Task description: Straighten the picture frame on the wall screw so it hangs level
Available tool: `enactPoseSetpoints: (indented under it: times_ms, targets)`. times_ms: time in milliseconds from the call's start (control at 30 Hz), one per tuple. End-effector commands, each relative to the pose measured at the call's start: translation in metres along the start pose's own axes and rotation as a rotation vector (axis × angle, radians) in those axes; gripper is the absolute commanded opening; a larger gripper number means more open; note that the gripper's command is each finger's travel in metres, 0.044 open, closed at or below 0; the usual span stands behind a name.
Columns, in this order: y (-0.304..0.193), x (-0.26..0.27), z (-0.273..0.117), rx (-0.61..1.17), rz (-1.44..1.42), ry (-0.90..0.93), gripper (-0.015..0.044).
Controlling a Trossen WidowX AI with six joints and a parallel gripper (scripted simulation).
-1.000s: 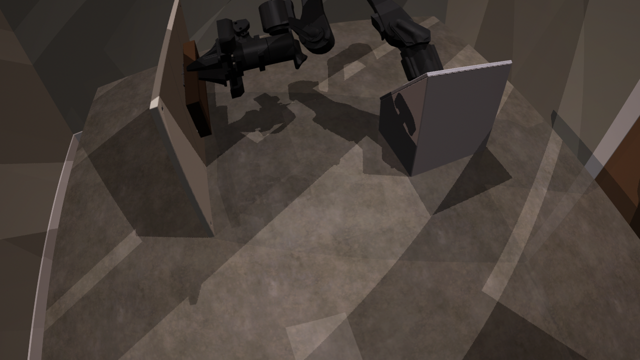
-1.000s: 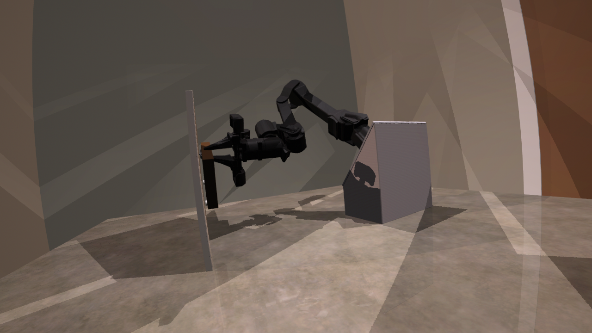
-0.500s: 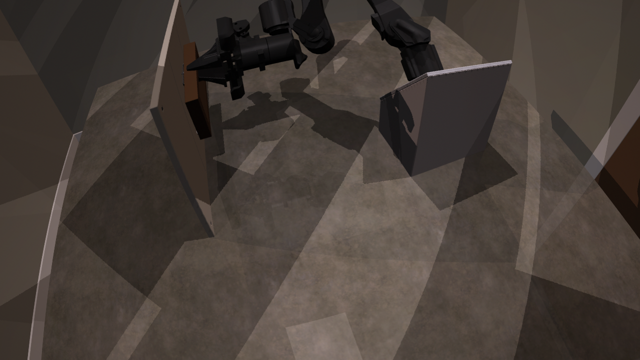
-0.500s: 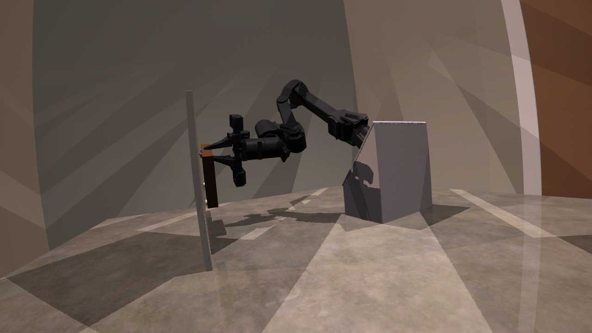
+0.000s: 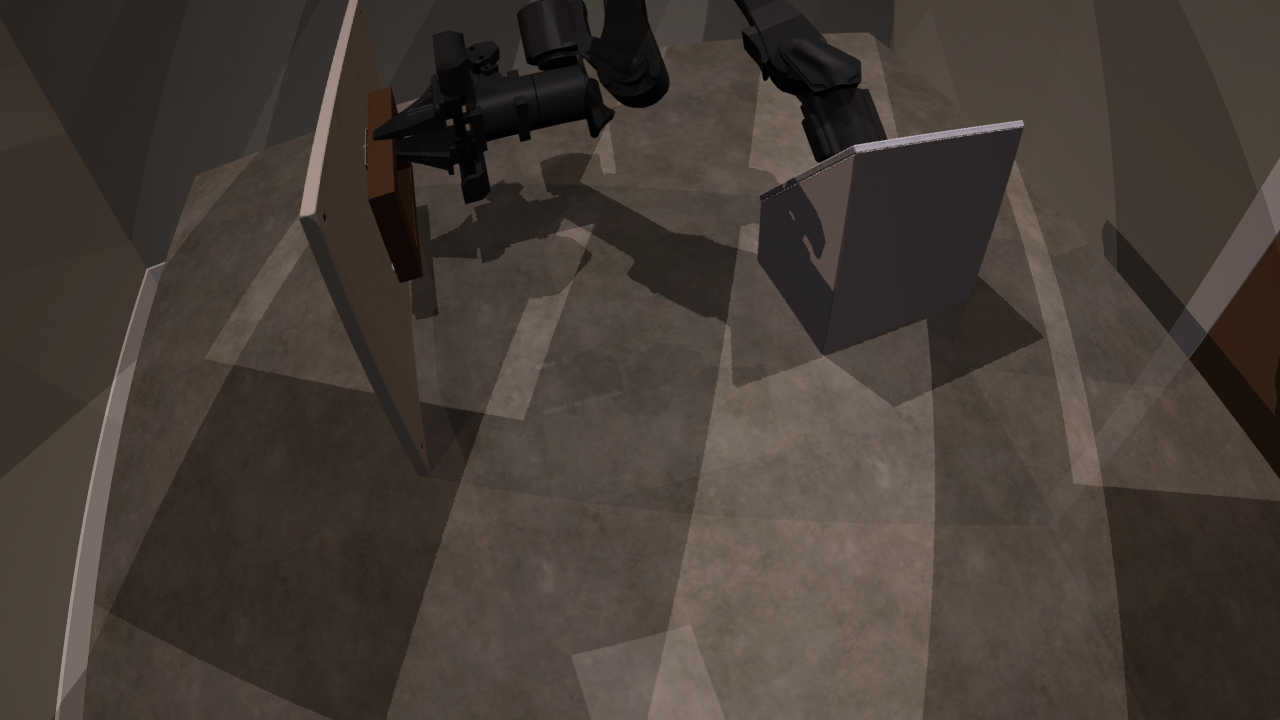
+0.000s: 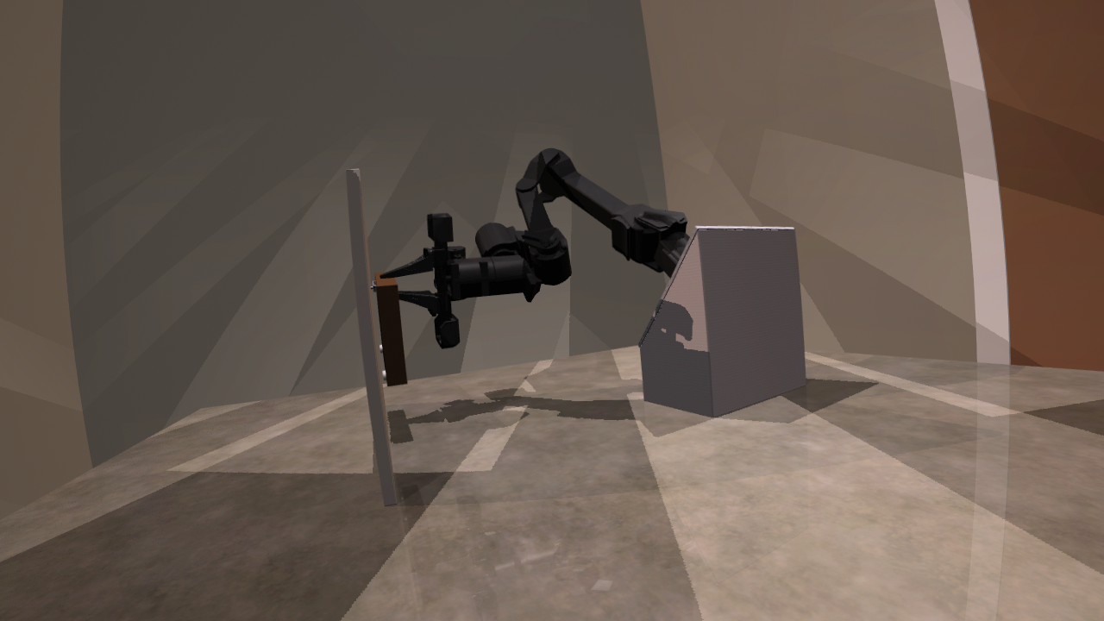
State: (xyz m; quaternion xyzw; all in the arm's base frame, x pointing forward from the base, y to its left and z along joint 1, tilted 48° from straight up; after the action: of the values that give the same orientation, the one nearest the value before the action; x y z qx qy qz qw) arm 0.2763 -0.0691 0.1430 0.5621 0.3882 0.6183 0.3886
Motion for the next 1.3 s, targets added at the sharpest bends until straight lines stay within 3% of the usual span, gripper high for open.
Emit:
enactPoseSetpoints:
  times_ms: [0,1200,1267]
  targets:
    - [0.0,0.0,0.0,0.0,0.019,-0.004,0.0]
    - [0.0007,0.0008,0.0,0.001,0.208,-0.003,0.0]
    - [0.0008,0.0007,0.0,0.001,0.192,0.0,0.0053]
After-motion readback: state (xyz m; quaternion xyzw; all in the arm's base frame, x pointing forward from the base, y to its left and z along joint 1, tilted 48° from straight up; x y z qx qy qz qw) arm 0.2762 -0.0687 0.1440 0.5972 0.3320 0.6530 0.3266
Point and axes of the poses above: the point midway between the two fingers, 35 mm back from their tips, its own z axis out along the fingers, its own x axis across the jaws, y = z × x, the point moved 10 cm from there along -z, back along the fingers, and after that the axes turned 8 degrees about -z, right-handed, at the moved point
